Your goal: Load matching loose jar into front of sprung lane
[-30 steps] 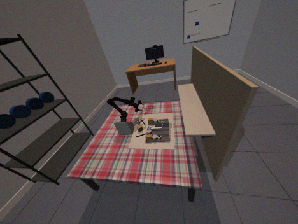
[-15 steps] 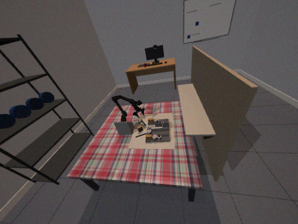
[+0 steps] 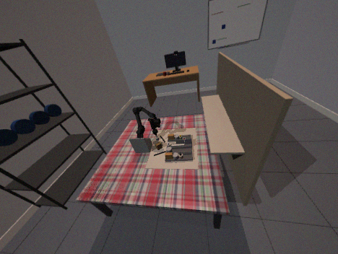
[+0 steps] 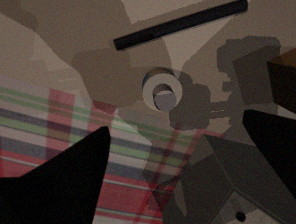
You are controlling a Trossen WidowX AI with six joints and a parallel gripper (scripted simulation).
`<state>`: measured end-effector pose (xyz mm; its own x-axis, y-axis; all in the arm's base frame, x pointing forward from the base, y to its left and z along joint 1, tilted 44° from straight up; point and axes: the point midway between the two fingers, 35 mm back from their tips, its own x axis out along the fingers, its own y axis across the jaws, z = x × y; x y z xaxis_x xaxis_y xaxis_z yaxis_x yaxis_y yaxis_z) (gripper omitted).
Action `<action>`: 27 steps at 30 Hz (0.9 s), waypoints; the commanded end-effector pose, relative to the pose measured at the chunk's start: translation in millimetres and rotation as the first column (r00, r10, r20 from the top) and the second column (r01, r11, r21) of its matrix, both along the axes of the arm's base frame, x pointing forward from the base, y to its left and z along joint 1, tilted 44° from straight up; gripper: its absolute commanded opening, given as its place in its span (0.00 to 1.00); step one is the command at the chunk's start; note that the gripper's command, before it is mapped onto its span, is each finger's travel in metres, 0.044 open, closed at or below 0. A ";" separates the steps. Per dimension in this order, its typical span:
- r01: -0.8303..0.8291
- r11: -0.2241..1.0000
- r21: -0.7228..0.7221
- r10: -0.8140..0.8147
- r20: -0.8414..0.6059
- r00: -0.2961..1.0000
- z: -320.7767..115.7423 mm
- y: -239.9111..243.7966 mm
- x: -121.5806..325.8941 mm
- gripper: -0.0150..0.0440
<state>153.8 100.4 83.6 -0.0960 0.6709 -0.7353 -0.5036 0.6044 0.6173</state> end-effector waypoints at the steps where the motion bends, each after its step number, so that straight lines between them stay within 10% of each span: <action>1: 0.019 1.000 0.012 -0.018 -0.024 1.000 1.3 0.3 -0.4 1.00; 27: 0.018 1.000 0.014 -0.018 -0.024 1.000 -46.9 45.8 -7.1 1.00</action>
